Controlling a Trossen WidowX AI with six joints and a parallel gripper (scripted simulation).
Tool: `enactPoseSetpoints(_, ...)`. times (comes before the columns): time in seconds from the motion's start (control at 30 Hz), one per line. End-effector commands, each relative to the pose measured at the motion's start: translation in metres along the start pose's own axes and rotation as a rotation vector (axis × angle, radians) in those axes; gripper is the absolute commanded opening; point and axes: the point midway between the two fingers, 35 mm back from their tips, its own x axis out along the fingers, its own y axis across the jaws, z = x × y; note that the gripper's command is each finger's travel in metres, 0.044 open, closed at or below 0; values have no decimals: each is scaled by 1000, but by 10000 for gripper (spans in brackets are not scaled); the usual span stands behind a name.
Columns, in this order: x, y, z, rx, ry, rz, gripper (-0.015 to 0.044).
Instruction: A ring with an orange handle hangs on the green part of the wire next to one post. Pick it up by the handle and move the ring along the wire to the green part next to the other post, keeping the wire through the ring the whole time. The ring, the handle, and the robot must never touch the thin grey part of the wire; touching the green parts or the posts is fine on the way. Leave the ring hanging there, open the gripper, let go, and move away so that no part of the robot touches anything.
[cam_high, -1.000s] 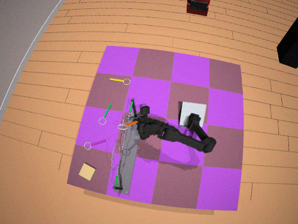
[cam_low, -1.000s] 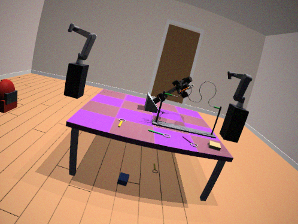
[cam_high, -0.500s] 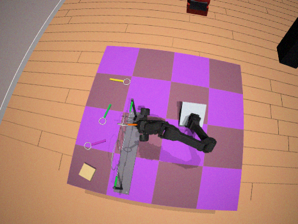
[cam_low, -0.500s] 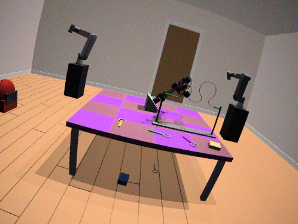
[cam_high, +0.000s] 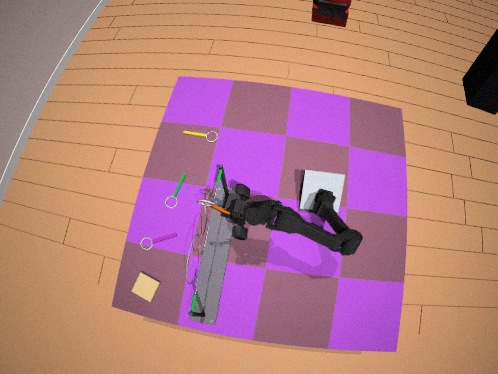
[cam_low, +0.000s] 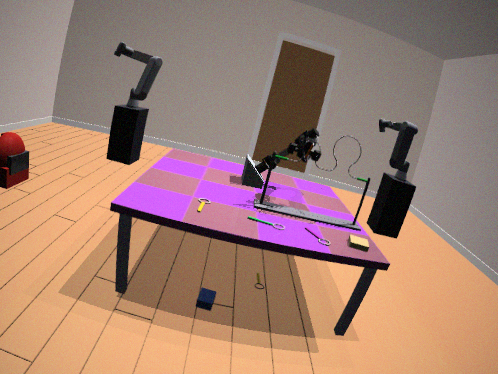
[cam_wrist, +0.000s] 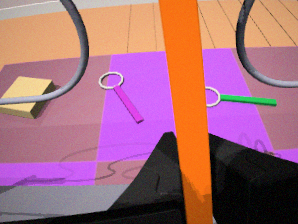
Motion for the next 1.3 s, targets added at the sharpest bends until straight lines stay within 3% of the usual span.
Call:
enactPoseSetpoints(0.0,1,6,-1,87,-7,50,-150)
enactPoseSetpoints(1.27,-5,51,19,798,-101,448,-150)
